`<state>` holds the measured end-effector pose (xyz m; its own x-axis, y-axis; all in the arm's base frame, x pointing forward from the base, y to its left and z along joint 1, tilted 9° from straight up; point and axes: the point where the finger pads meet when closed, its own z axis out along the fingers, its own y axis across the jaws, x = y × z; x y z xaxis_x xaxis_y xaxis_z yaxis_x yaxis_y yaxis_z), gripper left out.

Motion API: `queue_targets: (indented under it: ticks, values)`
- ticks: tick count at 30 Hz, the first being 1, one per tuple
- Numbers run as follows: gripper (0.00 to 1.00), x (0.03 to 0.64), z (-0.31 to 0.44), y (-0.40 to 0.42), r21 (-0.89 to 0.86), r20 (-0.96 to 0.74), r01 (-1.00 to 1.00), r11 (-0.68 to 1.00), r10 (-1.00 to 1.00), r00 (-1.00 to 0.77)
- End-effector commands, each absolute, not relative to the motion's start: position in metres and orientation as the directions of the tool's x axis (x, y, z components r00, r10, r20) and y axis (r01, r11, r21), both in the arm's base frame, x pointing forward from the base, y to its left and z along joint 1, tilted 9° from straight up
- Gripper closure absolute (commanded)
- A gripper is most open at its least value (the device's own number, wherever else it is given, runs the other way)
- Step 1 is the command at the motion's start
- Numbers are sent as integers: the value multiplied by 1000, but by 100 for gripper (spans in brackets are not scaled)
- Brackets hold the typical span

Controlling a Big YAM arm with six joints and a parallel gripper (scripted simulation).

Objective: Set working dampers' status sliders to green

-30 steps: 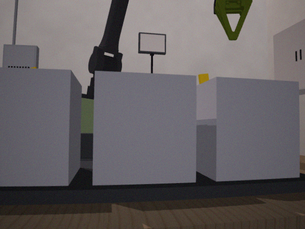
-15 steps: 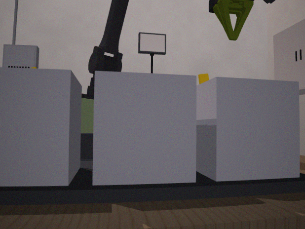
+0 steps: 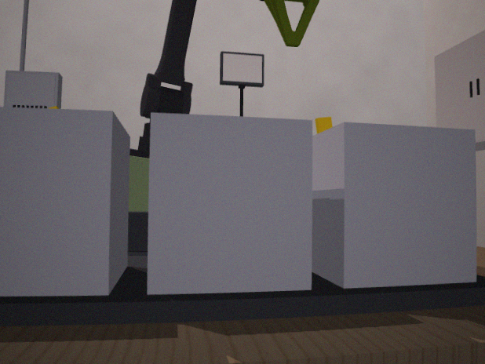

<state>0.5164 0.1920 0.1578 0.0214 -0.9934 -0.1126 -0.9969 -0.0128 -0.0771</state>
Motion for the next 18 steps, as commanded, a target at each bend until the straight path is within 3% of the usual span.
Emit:
queue_targets:
  ticks: [1,12,18]
  values:
    - [100,520,175,178,-130,-129,-990,-61,-989,78]
    - [100,514,154,26,-133,-121,-989,-61,-990,78]
    - [100,512,153,32,-133,-121,-987,-87,-987,103]
